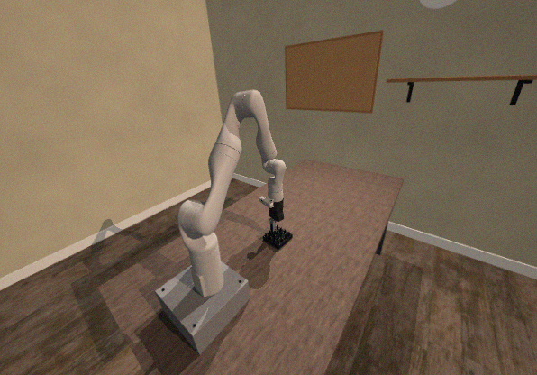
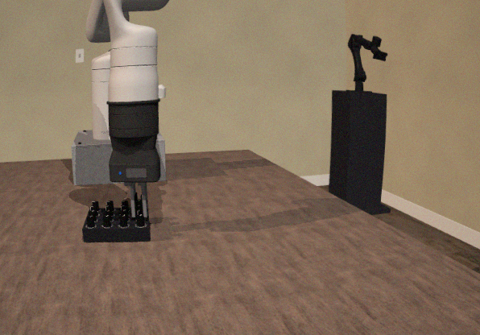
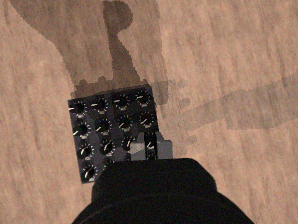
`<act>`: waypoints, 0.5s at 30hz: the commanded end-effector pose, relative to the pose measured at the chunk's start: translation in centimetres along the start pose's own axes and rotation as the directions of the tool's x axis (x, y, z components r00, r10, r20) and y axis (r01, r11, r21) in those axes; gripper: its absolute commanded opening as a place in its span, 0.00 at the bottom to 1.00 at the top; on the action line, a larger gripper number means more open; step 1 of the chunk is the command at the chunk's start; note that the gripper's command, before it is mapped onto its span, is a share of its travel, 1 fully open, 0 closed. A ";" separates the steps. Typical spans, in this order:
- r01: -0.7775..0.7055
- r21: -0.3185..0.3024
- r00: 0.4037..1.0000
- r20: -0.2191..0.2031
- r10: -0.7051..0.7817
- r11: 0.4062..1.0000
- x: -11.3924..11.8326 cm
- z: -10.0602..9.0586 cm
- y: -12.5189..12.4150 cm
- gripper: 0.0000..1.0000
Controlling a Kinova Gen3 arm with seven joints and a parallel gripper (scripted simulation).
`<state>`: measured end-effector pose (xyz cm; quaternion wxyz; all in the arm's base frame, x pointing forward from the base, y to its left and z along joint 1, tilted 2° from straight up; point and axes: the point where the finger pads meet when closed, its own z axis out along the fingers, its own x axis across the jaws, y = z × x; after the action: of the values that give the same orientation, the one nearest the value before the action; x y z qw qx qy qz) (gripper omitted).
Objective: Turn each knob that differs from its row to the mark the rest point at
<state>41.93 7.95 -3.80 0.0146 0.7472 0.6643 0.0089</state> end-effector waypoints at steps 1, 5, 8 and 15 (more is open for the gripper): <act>-0.031 -0.002 1.000 0.001 0.031 1.000 0.0 -0.1 0.1 0.30; -0.065 -0.002 0.998 0.001 0.065 0.998 0.0 -0.1 0.1 0.30; -0.122 -0.002 0.993 0.001 0.122 0.993 0.0 -0.1 0.1 0.30; -0.272 -0.002 0.962 0.000 0.272 0.962 0.0 -0.1 0.1 0.30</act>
<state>41.97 7.91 -3.80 0.0130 0.8252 0.5646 0.0112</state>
